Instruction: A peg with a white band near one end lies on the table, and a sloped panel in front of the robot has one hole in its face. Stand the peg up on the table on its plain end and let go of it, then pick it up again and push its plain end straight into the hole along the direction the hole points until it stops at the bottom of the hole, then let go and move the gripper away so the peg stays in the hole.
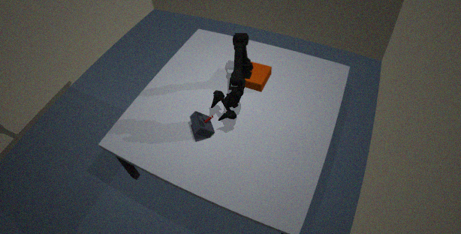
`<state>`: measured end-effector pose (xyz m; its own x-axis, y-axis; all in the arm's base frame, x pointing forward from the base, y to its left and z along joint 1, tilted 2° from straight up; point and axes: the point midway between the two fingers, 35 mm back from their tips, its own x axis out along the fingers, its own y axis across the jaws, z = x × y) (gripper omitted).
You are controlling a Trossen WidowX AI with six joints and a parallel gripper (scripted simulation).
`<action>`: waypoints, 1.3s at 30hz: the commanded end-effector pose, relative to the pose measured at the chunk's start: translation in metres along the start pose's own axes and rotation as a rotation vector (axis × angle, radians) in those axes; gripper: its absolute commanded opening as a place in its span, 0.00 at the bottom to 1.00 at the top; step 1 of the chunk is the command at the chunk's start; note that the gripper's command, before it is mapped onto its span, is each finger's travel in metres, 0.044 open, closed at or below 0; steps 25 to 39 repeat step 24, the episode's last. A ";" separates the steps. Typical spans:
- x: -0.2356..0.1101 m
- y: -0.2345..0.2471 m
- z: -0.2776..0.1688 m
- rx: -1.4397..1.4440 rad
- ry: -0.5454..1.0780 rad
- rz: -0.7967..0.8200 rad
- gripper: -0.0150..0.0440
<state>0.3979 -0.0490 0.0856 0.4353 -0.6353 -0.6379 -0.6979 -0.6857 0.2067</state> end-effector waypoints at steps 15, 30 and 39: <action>-0.033 -0.001 0.002 0.006 0.007 -0.001 1.00; -0.038 -0.001 0.002 0.006 0.007 -0.002 1.00; -0.038 -0.001 0.002 0.006 0.007 -0.002 1.00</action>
